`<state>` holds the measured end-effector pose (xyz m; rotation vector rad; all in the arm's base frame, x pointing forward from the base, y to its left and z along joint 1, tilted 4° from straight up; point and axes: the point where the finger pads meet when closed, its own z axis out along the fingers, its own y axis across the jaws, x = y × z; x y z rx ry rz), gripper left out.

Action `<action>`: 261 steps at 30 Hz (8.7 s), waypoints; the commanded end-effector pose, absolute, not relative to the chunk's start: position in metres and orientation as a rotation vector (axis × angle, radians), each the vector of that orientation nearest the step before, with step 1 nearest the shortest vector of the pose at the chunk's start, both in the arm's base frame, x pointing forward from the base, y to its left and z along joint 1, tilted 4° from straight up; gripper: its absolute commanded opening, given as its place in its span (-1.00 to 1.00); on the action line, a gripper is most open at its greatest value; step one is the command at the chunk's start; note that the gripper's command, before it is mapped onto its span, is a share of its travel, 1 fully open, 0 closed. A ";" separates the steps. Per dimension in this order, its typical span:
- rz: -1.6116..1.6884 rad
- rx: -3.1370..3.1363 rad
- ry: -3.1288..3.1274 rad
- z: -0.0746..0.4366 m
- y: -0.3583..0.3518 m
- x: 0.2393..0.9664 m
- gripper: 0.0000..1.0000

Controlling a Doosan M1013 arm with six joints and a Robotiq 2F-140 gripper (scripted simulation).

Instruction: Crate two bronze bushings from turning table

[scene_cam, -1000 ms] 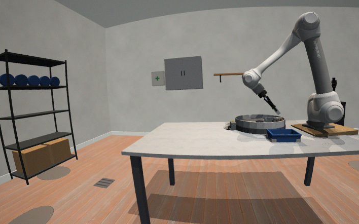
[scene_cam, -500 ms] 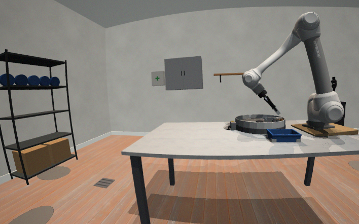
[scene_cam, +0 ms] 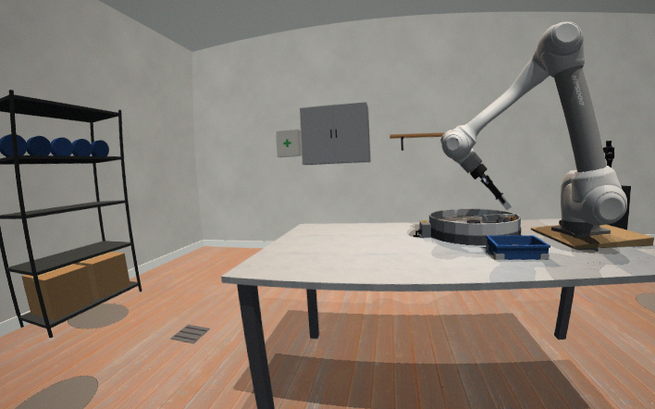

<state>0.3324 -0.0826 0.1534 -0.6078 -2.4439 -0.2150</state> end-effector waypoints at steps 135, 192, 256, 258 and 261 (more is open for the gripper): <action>-0.215 -0.608 -2.444 0.112 -0.083 0.335 -0.87; -0.215 -0.608 -2.444 0.107 -0.083 0.336 -1.00; -0.215 -0.608 -2.444 0.174 -0.083 0.331 -1.00; -0.215 -0.608 -2.444 0.174 -0.083 0.331 -1.00; -0.215 -0.608 -2.444 0.174 -0.083 0.331 -1.00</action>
